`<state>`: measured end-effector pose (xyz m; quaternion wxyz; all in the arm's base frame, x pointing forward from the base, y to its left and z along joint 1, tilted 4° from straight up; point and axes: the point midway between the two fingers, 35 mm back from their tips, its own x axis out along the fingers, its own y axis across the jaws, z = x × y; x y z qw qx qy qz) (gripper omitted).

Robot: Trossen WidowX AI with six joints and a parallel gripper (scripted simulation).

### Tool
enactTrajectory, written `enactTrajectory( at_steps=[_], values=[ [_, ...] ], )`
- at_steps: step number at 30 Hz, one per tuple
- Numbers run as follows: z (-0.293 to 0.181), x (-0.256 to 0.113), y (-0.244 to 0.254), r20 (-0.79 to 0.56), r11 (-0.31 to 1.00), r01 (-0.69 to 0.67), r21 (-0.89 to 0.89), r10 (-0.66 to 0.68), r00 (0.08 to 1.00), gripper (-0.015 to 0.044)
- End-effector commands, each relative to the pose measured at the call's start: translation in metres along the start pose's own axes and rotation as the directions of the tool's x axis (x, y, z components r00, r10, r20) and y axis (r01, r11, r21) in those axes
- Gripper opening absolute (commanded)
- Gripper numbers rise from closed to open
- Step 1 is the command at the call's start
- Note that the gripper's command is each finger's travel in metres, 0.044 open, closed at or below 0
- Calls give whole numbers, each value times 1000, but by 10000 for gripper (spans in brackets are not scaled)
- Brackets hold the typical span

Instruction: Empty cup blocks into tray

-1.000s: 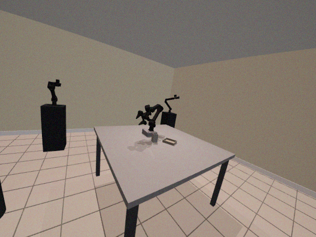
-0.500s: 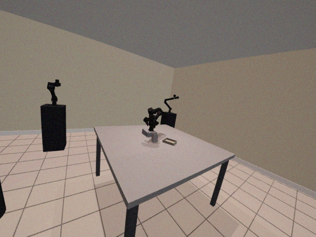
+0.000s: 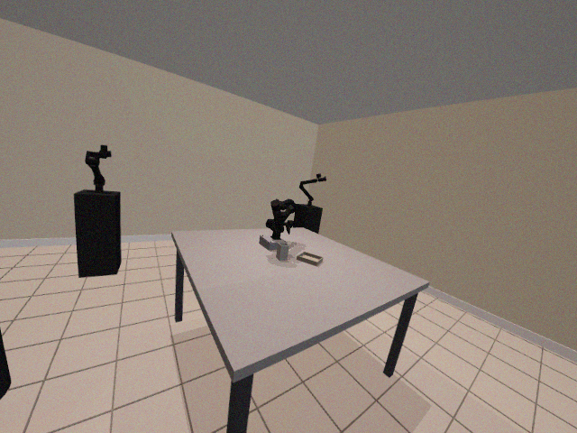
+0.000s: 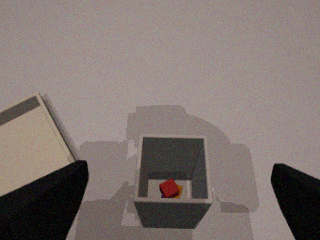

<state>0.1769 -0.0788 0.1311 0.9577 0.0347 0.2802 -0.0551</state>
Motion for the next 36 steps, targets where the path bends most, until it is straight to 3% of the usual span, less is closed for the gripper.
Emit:
enactTrajectory(
  at_steps=[1, 14, 36],
  values=[
    [-13, 9, 1, -5, 1000, -9, 12, 9, 1000, 440],
    [-55, 38, 3, -4, 1000, -9, 12, 9, 1000, 440],
    [-50, 67, 2, -2, 1000, -10, 12, 10, 1000, 440]
  ],
)
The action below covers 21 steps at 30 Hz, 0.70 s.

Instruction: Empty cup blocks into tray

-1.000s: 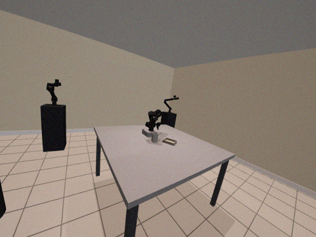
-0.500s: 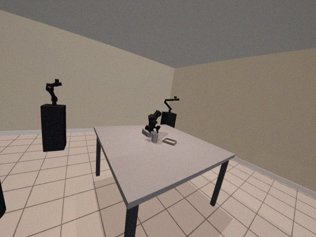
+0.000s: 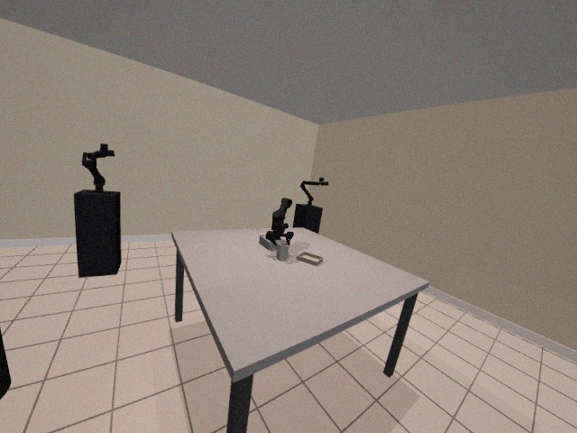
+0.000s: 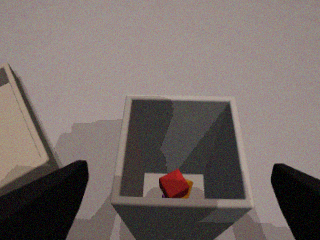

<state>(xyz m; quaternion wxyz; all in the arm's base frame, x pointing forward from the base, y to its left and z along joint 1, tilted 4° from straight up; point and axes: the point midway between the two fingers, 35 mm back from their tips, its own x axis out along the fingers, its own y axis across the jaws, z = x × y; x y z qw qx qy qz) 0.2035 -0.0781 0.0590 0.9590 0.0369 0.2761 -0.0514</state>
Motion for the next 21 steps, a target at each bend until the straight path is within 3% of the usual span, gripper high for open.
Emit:
enactTrajectory(
  at_steps=[1, 21],
  values=[
    [-3, 7, 1, -10, 1000, -1, 10, 1, 1000, 440],
    [-4, 37, 1, -8, 1000, -1, 11, 2, 1000, 440]
  ],
)
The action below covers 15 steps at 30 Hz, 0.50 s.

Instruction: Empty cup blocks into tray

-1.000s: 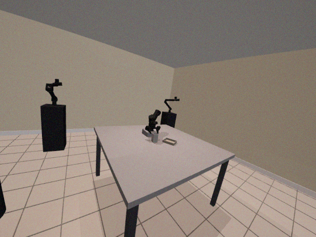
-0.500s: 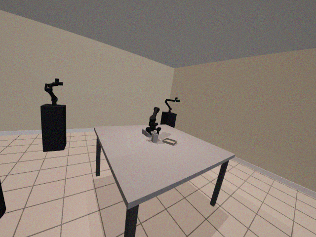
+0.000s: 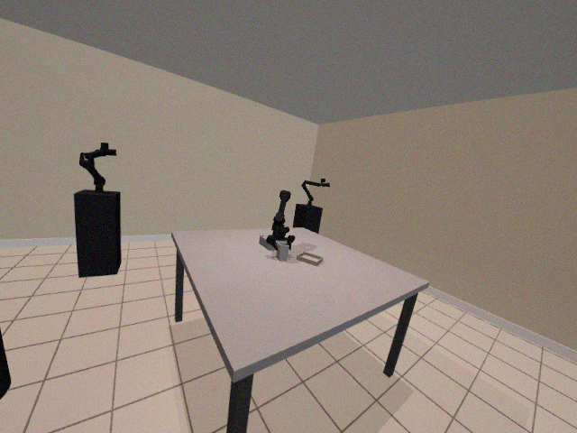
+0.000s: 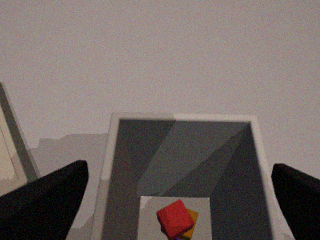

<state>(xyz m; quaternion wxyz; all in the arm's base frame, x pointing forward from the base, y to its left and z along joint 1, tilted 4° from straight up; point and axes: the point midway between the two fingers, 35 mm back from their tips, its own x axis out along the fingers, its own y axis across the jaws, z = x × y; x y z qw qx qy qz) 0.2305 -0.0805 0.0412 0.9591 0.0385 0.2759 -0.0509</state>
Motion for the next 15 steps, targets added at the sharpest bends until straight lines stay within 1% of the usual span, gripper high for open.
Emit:
enactTrajectory(
  at_steps=[1, 12, 15],
  values=[
    [-4, 6, 1, -8, 1000, 0, 8, 0, 1000, 440],
    [-9, 21, 2, -7, 1000, 0, 8, 0, 1000, 440],
    [-9, 21, 2, -7, 1000, 0, 8, 0, 1000, 361]
  ],
)
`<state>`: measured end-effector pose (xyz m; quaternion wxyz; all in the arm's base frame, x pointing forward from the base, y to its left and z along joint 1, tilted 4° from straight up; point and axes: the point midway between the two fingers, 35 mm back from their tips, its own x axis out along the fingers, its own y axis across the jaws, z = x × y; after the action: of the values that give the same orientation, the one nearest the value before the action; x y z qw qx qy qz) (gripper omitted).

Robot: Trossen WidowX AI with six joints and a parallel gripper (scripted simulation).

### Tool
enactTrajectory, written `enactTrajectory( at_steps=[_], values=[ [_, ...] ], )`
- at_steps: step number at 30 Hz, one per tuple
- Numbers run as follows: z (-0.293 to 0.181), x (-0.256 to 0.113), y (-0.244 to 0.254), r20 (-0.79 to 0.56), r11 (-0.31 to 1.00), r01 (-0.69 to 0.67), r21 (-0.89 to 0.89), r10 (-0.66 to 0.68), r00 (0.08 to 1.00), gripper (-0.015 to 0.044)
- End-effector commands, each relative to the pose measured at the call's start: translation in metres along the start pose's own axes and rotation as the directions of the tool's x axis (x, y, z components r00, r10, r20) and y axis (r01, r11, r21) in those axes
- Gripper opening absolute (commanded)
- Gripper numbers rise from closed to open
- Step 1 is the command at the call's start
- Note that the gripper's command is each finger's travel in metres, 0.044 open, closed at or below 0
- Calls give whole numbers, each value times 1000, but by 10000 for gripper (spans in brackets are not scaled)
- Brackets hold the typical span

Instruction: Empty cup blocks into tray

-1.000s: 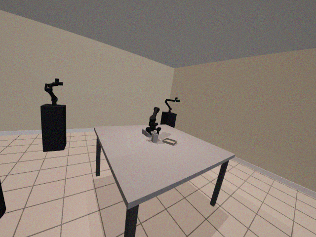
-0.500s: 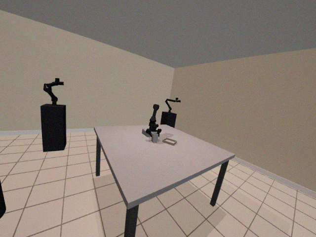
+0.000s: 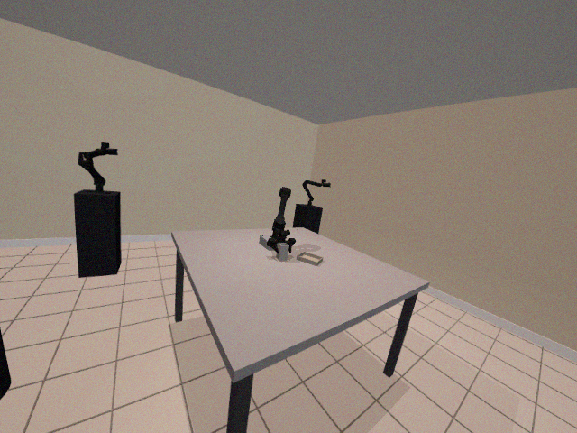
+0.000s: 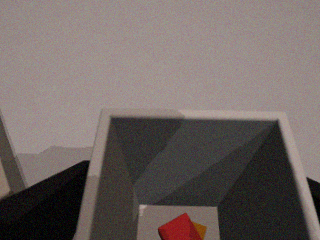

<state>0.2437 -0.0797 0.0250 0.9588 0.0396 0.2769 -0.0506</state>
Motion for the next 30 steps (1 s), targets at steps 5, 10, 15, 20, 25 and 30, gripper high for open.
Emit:
enactTrajectory(
  at_steps=[5, 10, 15, 20, 25, 30],
  values=[
    [-2, 1, 1, -5, 1000, 1, 6, -1, 1000, 354],
    [-2, 1, 1, -5, 1000, 1, 6, -1, 1000, 341],
    [-2, 1, 1, -5, 1000, 1, 6, -1, 1000, 307],
    [-2, 1, 1, -5, 1000, 1, 6, -1, 1000, 274],
    [-2, 1, 1, -5, 1000, 1, 6, -1, 1000, 241],
    [1, -1, 0, -5, 1000, 1, 6, -1, 1000, 109]
  ],
)
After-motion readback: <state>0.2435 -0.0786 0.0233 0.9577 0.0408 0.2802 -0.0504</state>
